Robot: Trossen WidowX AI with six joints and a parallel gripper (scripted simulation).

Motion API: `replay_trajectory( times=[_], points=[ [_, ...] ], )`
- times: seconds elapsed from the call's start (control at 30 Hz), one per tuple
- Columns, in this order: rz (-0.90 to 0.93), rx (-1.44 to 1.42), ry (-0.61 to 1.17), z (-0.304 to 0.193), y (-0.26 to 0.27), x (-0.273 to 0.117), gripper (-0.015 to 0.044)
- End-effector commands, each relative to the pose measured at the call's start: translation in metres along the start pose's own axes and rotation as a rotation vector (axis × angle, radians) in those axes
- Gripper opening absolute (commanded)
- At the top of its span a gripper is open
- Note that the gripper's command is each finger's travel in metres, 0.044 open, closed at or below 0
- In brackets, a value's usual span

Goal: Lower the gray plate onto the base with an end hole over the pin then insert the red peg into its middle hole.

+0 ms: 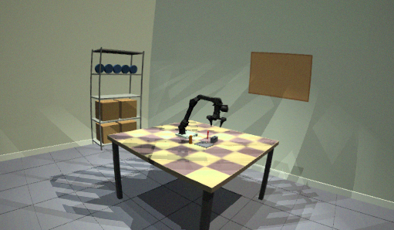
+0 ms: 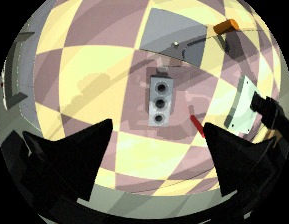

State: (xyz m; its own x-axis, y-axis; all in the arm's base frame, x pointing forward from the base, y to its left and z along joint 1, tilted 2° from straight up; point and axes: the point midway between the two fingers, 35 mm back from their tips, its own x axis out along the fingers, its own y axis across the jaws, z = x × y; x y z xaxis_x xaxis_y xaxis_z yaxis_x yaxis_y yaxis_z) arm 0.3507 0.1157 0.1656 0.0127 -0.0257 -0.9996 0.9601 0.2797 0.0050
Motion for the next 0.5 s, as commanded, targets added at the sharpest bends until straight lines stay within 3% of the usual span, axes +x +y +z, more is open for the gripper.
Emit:
replay_trajectory(
  times=[0.0, 0.13, 0.3, 0.47],
  points=[
    [-0.003, 0.003, 0.005, -0.018, -0.012, 0.008, 0.0440],
    [-0.003, 0.003, 0.005, -0.018, -0.013, 0.016, 0.0440],
    [-0.003, 0.003, 0.005, -0.018, -0.014, 0.071, 0.0440],
    [-0.003, 0.003, 0.005, -0.017, -0.011, 0.073, 0.0440]
  ],
)
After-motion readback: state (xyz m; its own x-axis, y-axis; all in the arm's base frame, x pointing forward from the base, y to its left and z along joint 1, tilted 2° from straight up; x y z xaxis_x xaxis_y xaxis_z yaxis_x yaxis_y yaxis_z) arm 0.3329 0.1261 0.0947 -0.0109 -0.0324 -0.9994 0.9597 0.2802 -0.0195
